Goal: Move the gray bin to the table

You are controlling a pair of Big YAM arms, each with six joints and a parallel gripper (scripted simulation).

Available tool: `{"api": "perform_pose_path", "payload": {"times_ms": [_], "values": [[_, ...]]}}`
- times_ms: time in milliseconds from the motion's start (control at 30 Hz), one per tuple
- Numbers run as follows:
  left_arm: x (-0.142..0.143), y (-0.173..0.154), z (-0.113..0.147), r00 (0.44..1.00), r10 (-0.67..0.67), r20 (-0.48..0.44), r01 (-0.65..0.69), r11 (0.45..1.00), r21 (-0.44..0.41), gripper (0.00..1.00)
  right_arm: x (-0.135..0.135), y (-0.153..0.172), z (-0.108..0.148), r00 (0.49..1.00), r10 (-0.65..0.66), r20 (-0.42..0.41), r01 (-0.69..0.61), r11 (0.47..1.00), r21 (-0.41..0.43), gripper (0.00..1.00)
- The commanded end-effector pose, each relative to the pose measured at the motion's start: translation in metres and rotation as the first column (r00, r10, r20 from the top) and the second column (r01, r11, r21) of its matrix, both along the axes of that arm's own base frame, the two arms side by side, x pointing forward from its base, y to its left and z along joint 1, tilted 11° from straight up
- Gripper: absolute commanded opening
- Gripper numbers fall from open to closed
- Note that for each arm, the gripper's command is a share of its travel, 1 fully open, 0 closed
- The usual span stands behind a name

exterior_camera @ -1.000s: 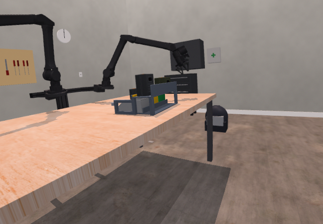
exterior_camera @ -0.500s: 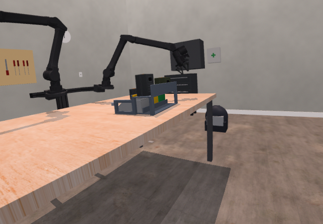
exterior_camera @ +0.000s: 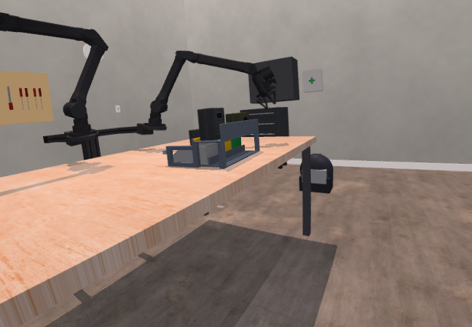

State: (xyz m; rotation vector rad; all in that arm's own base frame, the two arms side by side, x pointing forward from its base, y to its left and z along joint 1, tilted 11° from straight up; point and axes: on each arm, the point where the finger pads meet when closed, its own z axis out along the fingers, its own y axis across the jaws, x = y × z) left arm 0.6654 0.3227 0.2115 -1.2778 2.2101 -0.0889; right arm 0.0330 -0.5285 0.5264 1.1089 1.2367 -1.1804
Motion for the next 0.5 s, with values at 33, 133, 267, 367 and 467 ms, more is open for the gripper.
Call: {"api": "perform_pose_path", "payload": {"times_ms": [33, 133, 267, 367, 467], "values": [[0.0067, 0.0033, 0.0239, 0.999, 0.0, 0.04, 0.0, 1.0, 0.02, 1.0, -0.0124, 0.0119, 0.0144, 0.999, -0.03, 0.022, 0.031, 0.999, -0.039, 1.0], [0.0067, 0.0033, 0.0239, 0.999, 0.0, 0.04, 0.0, 1.0, 0.02, 1.0, -0.0164, 0.0144, 0.0158, 0.999, -0.043, 0.025, 0.044, 0.998, -0.042, 1.0], [0.0067, 0.0033, 0.0239, 0.999, 0.0, 0.04, 0.0, 1.0, 0.02, 1.0, -0.0202, 0.0168, 0.0172, 0.998, -0.056, 0.027, 0.057, 0.997, -0.046, 1.0], [0.0067, 0.0033, 0.0239, 0.999, 0.0, 0.04, 0.0, 1.0, 0.02, 1.0, -0.0208, 0.0172, 0.0174, 0.998, -0.058, 0.028, 0.059, 0.997, -0.047, 1.0], [0.0071, 0.0035, 0.0281, 0.999, 0.0, 0.044, 0.0, 1.0, 0.022, 1.0, -0.0208, 0.0172, 0.0174, 0.998, -0.058, 0.028, 0.059, 0.997, -0.047, 1.0]]}}
